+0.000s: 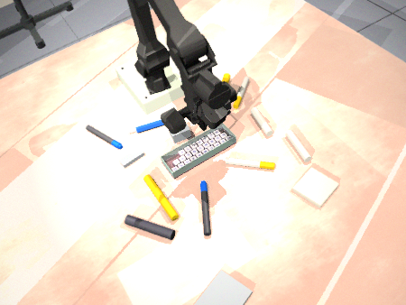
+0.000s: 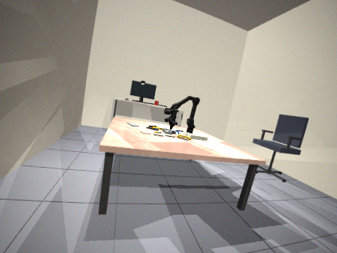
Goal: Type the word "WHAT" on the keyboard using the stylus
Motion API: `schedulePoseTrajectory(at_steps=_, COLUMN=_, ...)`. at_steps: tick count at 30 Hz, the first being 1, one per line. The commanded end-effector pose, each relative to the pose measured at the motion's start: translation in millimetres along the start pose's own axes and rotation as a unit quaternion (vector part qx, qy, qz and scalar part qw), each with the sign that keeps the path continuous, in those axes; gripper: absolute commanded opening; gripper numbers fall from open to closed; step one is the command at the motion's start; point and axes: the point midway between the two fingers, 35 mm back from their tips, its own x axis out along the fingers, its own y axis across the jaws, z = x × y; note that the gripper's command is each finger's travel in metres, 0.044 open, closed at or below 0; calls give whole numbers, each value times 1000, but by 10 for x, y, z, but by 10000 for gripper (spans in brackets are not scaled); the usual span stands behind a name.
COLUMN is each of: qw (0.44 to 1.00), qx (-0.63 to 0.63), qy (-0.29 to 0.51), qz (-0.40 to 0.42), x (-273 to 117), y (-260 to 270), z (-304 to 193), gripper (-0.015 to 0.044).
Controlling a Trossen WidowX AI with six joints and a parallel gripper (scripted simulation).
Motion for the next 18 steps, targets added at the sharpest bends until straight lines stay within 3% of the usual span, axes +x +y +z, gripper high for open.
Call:
schedulePoseTrajectory(at_steps=1, qw=1000, qx=1, qy=4, qz=0, x=16, y=10, z=-31, gripper=0)
schedulePoseTrajectory(at_steps=4, qw=1000, qx=1, qy=4, qz=0, x=-8, y=10, z=-27, gripper=0)
schedulePoseTrajectory(at_steps=9, qw=1000, qx=1, qy=4, qz=0, x=-562, y=10, z=-20, gripper=0)
schedulePoseTrajectory(at_steps=18, qw=1000, qx=1, qy=-1, qz=0, x=-544, y=12, z=-5, gripper=0)
